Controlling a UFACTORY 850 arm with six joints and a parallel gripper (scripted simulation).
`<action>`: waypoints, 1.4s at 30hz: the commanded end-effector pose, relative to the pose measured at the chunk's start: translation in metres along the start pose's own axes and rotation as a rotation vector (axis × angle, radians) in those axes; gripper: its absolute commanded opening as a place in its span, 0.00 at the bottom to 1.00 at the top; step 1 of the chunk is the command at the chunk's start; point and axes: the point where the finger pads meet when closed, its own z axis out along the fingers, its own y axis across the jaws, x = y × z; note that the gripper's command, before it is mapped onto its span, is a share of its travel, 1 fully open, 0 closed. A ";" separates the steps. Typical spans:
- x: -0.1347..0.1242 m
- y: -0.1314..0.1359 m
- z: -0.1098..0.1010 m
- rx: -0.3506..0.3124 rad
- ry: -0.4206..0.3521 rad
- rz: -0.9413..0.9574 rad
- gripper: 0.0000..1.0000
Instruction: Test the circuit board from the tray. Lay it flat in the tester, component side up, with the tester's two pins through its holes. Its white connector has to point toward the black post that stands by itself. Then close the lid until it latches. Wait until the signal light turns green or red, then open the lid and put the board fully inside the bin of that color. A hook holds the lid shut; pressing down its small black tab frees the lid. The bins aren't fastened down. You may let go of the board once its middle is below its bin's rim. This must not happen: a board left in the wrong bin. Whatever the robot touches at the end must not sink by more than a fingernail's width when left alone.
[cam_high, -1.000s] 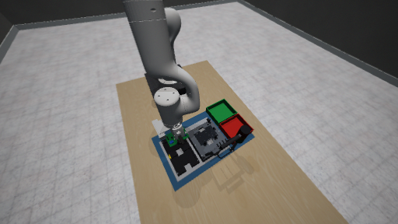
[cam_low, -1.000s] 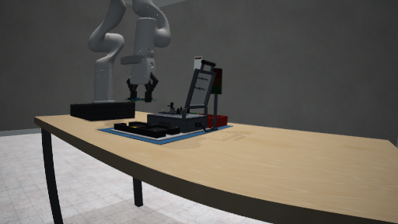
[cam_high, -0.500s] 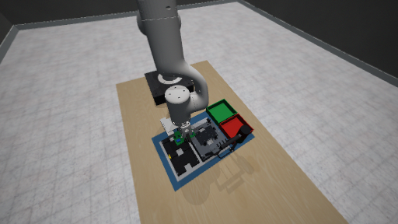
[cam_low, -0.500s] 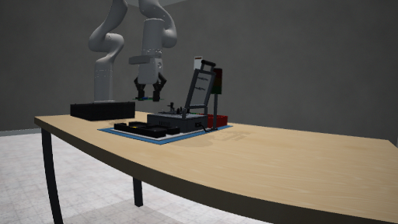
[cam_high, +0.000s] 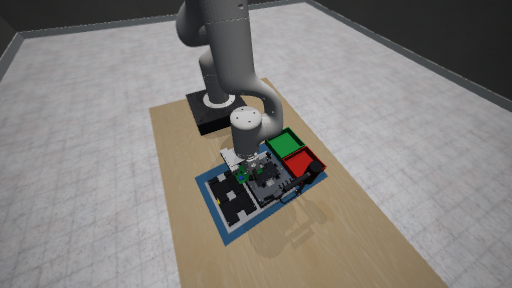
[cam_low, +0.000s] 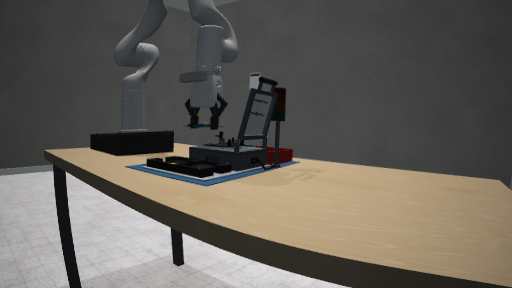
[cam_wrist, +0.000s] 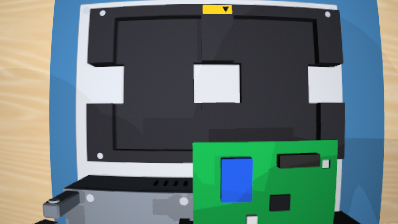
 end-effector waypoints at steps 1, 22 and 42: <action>-0.019 -0.008 -0.002 0.002 0.001 0.000 0.79; -0.066 -0.024 -0.006 0.002 0.001 0.000 0.79; -0.075 -0.027 -0.006 0.002 0.001 0.000 0.79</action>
